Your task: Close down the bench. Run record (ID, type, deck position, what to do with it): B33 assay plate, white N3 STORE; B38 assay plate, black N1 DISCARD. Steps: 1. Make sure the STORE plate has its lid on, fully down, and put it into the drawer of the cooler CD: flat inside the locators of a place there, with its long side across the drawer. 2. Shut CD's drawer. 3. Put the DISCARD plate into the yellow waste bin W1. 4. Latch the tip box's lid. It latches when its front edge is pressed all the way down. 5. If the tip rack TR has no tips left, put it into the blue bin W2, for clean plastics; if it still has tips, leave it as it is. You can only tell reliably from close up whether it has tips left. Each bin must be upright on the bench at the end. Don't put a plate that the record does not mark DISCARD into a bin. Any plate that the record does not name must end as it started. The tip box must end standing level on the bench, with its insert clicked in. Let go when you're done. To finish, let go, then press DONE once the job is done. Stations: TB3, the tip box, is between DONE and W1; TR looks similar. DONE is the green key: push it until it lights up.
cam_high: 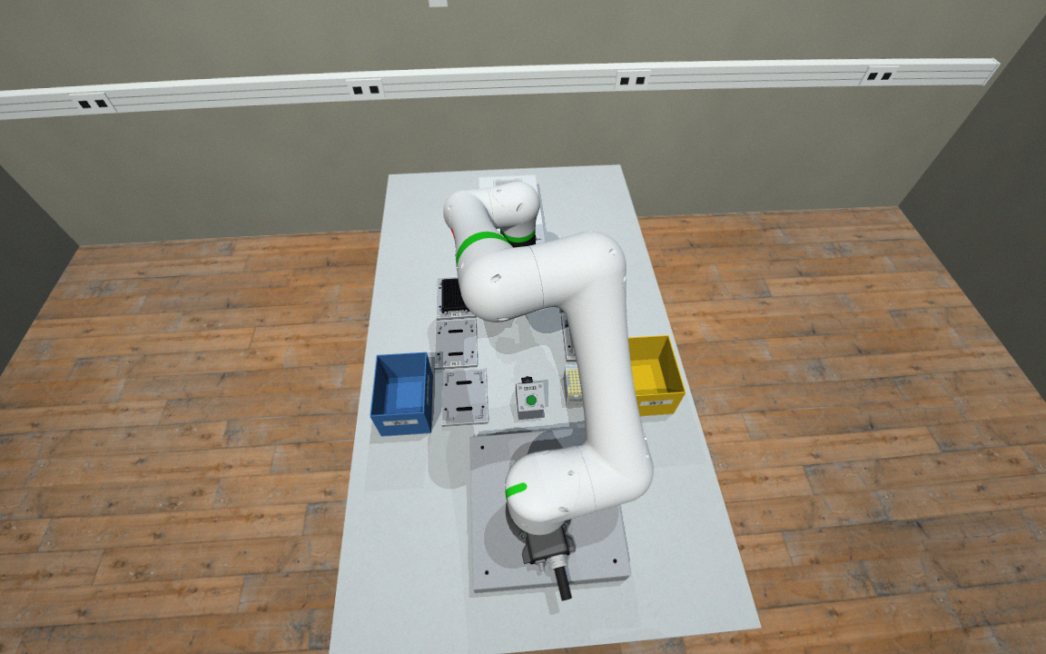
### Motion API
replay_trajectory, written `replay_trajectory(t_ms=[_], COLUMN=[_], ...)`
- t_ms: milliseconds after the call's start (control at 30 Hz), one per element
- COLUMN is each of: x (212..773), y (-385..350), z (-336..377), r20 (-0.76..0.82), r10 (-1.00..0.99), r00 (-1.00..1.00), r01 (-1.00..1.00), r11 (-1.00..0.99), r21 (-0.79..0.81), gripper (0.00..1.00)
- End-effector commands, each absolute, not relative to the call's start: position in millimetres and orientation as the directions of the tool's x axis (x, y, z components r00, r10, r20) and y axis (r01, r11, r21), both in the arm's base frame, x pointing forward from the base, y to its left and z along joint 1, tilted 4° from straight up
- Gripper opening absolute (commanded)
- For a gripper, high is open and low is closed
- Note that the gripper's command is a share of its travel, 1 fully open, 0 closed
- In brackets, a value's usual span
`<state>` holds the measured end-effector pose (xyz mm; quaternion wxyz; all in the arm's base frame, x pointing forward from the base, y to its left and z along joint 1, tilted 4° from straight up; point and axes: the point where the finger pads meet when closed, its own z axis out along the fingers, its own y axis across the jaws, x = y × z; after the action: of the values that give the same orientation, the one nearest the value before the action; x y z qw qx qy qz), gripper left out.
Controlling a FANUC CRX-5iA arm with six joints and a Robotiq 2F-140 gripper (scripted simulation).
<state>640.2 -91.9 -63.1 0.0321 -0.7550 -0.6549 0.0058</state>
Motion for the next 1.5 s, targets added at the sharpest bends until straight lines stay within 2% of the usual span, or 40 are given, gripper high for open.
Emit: replay_trajectory(t_ms=[0, 733, 1467], x=[635, 611, 611], y=[-91, -88, -88], z=[-62, -60, -48], r20=[0.033, 0.033, 0.033], r10=[0.989, 0.989, 0.989], r00=[0.142, 0.142, 0.142], r01=[0.989, 0.989, 0.989], r11=[-0.140, -0.140, -0.140], r21=[-0.053, -0.053, -0.053], gripper=[0.10, 0.10, 0.10])
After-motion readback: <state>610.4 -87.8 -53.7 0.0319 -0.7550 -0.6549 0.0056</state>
